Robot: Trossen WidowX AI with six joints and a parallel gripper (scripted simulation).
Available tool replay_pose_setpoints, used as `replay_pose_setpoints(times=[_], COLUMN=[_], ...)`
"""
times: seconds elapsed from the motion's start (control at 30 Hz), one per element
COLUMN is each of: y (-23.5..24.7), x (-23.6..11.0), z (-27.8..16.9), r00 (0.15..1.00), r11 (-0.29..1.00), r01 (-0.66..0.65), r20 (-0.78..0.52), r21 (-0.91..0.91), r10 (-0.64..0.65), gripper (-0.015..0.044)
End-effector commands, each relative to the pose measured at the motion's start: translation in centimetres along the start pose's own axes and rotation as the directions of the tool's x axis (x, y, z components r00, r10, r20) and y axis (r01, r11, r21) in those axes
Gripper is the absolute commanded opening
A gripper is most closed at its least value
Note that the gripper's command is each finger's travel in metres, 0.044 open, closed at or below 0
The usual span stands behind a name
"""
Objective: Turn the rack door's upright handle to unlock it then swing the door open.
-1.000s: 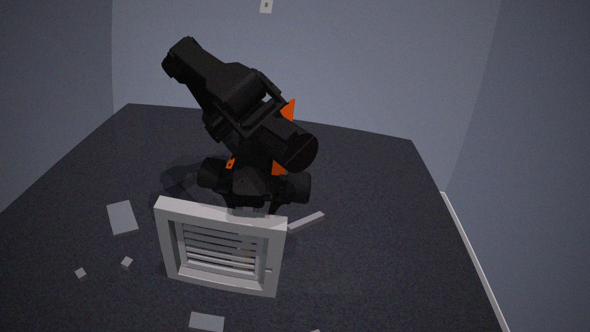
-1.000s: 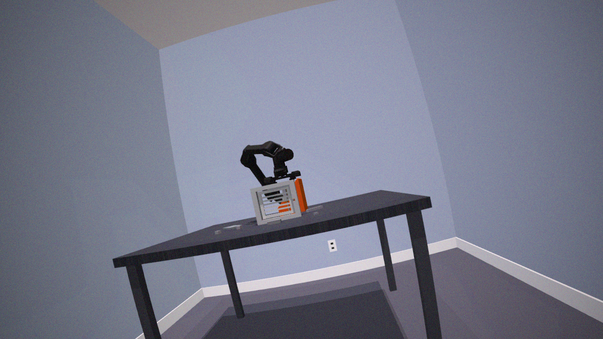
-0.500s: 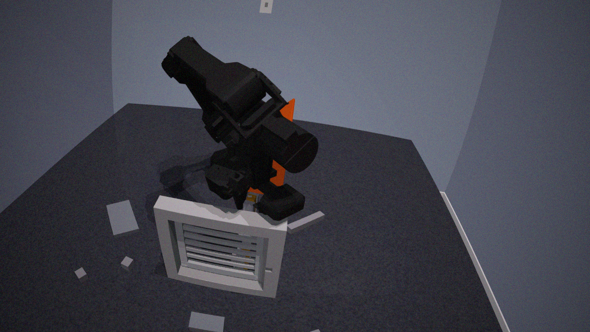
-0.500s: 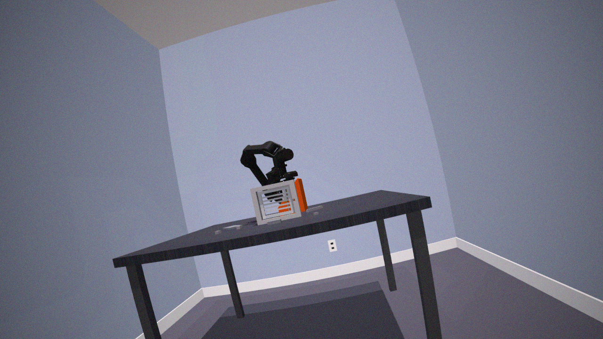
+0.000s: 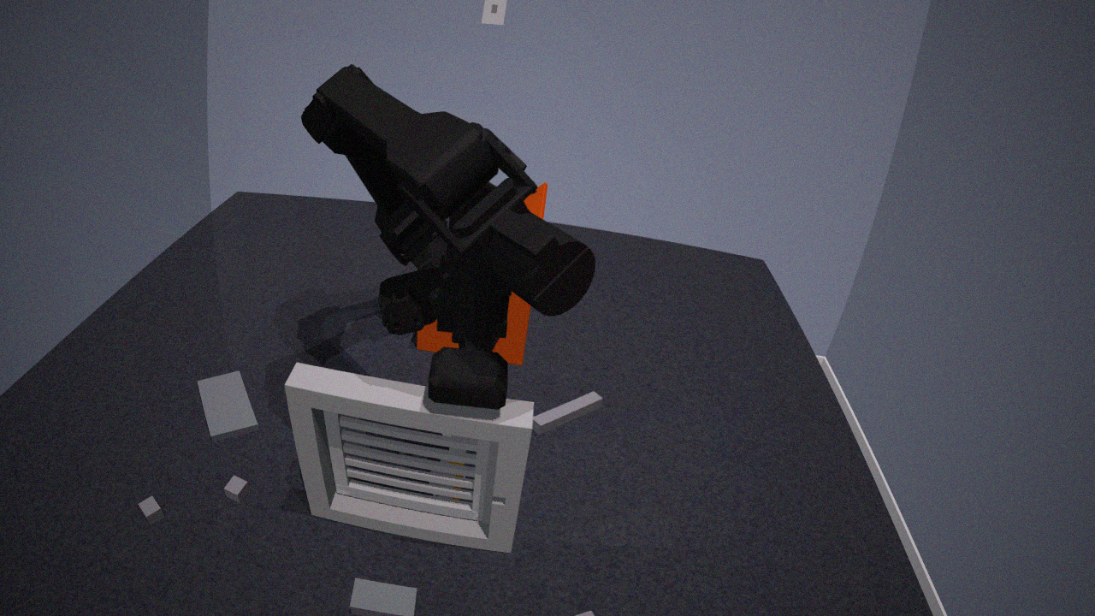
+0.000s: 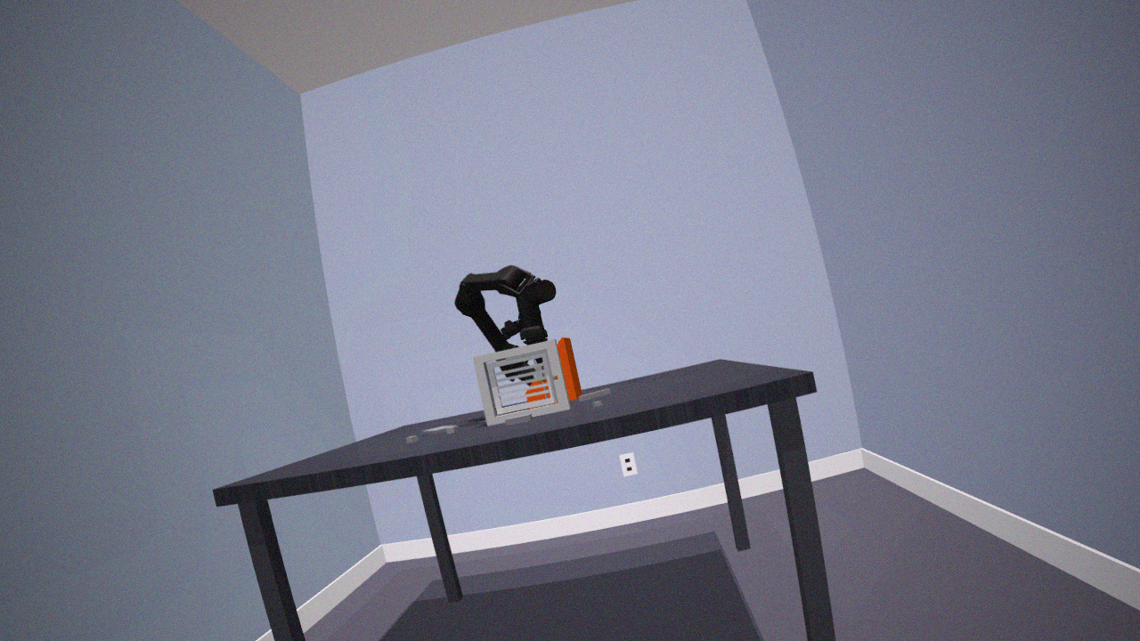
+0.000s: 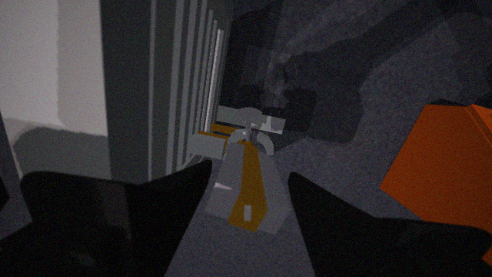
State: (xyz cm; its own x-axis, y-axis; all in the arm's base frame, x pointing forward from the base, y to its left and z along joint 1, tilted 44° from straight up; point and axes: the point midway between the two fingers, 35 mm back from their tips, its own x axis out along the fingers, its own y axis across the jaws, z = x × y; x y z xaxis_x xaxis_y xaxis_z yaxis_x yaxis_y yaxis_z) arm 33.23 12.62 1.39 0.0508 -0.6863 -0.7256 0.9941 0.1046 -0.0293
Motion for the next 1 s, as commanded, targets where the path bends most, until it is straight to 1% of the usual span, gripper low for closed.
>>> replay_pose_setpoints(times=[0.0, 0.07, 0.6, 0.97], y=[0.26, 0.26, 0.26, 0.26], x=[0.22, 0.22, 0.22, 0.22], z=[0.32, 0.32, 0.32, 0.32], r00=[1.000, 1.000, 1.000, 1.000], r11=[0.978, 0.971, 0.971, 0.971], r01=[-0.001, -0.001, -0.001, -0.001], r20=[0.002, 0.002, 0.002, 0.002], r21=[0.206, 0.238, 0.238, 0.238], r10=[0.000, 0.000, 0.000, 0.000], gripper=[0.0299, 0.0299, 0.0299, 0.0226])
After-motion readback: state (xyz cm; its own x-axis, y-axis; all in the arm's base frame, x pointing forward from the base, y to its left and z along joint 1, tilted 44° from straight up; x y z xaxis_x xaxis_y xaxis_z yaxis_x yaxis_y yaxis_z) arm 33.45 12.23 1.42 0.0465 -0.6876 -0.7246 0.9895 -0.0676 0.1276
